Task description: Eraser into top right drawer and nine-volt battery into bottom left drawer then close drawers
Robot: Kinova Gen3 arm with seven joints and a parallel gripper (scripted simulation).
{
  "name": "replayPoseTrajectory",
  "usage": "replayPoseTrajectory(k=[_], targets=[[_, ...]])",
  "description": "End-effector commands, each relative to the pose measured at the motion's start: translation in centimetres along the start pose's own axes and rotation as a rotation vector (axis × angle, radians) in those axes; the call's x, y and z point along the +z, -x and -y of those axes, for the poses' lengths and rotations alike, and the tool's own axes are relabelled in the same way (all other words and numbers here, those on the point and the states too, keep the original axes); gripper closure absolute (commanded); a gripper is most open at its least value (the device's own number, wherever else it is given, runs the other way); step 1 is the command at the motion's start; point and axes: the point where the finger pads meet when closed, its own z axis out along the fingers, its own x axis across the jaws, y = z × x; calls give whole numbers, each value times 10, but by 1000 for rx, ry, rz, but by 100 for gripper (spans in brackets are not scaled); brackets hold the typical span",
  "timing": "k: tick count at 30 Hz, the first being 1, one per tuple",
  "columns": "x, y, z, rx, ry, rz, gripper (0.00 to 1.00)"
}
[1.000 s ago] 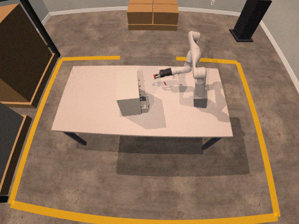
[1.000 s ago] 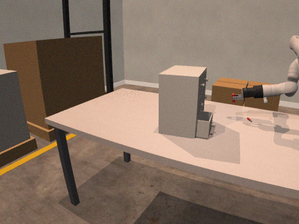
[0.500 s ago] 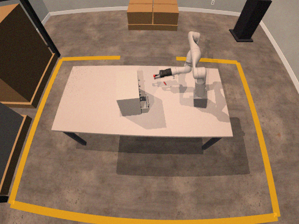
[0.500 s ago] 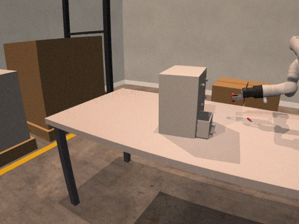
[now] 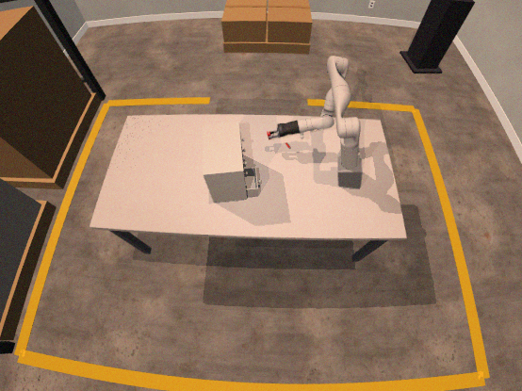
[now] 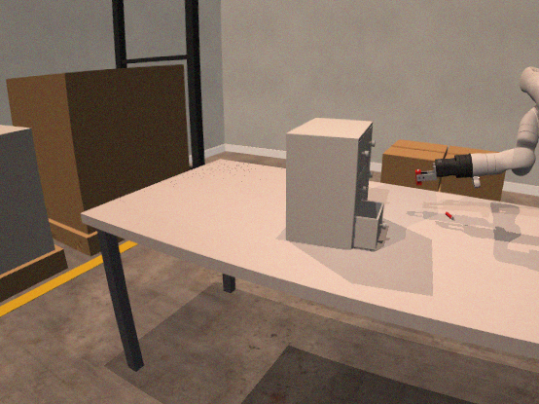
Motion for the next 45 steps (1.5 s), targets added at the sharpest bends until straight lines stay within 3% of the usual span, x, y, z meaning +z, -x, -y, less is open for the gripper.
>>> replayPoseTrajectory(k=[1,45], targets=[[3,-4,-2,7,4,2,49],[36,-60,-8,11,2,2,49]])
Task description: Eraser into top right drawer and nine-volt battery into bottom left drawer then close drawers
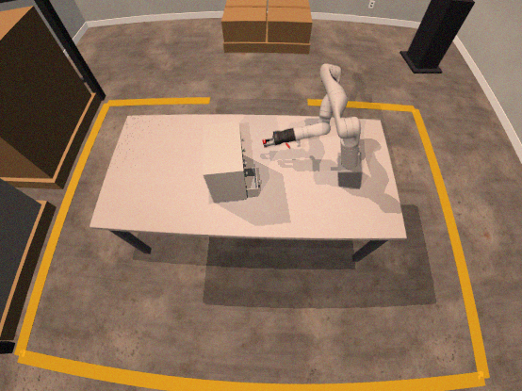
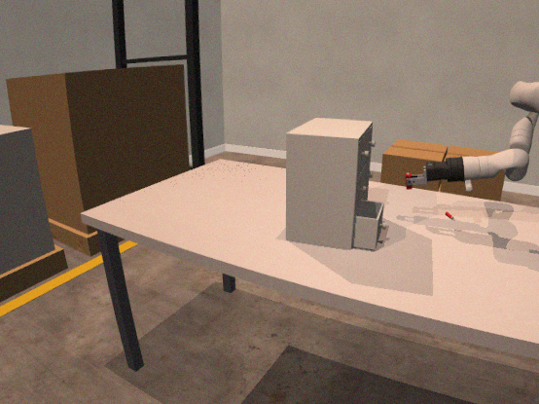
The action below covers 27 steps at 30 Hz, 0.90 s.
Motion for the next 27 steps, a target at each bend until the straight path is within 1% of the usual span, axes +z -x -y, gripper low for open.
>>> replayPoseTrajectory(k=[1,27], targets=[[4,-7,-3,9,7,1,49],[27,-47,-8,9,7,-1,49]])
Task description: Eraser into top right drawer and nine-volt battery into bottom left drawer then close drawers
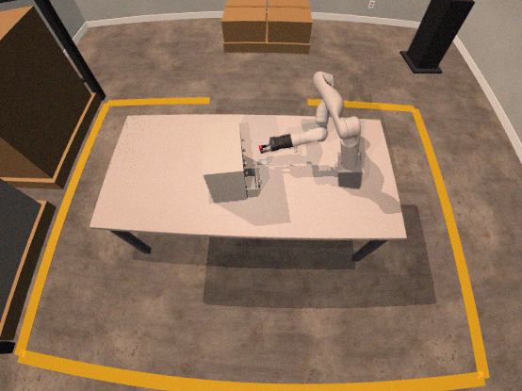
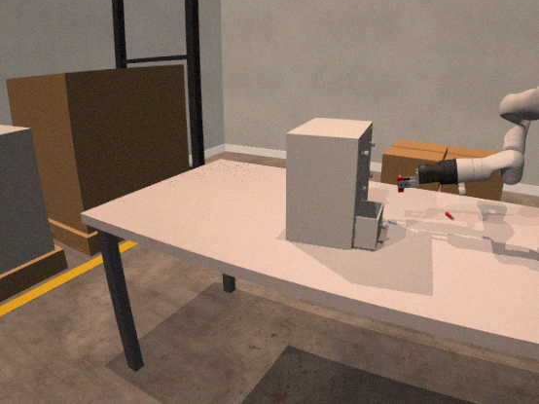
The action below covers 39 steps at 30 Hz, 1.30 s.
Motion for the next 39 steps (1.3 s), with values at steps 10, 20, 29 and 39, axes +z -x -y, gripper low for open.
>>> replayPoseTrajectory(k=[10,20,29,39], targets=[[13,-24,-4,9,4,0,49],[21,-38,-6,8,4,0,49],[30,-53,-8,8,4,-1,49],[39,-68,-10,8,4,-1,49]])
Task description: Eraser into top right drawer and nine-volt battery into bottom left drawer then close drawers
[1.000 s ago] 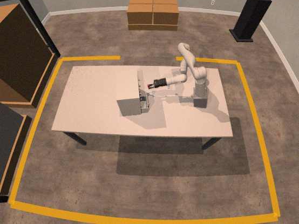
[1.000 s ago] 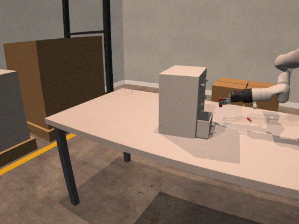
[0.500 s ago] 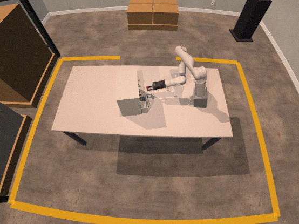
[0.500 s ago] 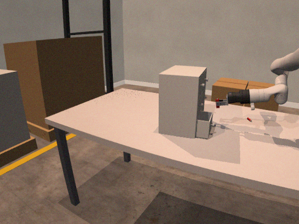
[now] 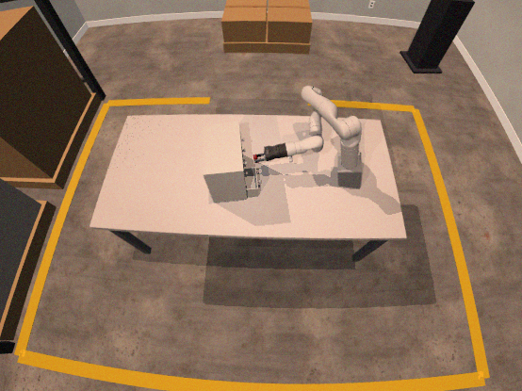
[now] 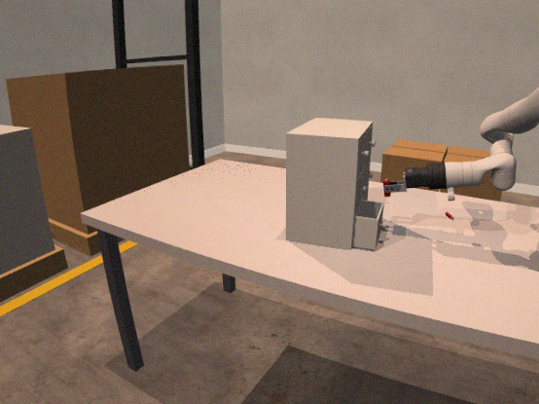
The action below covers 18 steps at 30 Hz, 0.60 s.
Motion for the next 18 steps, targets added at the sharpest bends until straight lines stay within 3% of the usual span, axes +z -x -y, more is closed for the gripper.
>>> replayPoseTrajectory(k=[1,18], targets=[[3,-10,-1,8,-1,-3,49],[16,-30,-3,7,-2,-2,49]])
